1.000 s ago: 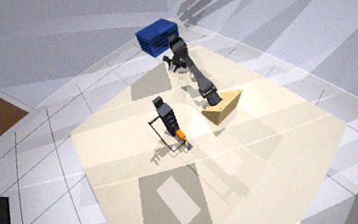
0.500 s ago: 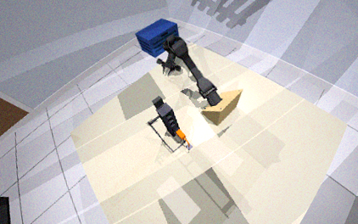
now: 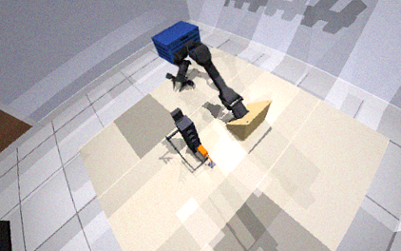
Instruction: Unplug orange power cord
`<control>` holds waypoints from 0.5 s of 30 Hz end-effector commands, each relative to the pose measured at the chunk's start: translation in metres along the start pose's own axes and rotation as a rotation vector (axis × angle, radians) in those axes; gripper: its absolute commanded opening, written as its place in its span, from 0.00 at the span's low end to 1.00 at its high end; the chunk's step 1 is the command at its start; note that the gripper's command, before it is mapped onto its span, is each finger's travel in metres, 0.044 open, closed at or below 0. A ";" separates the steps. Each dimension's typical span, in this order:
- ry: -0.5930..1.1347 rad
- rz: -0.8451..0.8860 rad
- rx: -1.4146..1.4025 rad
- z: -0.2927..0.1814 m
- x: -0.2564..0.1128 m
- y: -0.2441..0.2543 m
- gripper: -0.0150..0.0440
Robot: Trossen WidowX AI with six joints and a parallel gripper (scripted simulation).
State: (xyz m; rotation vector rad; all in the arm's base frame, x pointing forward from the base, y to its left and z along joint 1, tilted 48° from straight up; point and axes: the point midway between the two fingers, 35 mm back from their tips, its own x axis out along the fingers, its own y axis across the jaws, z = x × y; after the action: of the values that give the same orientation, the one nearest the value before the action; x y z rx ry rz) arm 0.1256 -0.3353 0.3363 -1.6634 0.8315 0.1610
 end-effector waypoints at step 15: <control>-0.141 -0.002 -0.017 0.072 0.077 -0.057 0.53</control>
State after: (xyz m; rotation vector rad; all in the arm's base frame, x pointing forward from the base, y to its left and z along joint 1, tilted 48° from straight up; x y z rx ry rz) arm 0.2194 -0.3100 0.3255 -1.6552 0.7386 0.2630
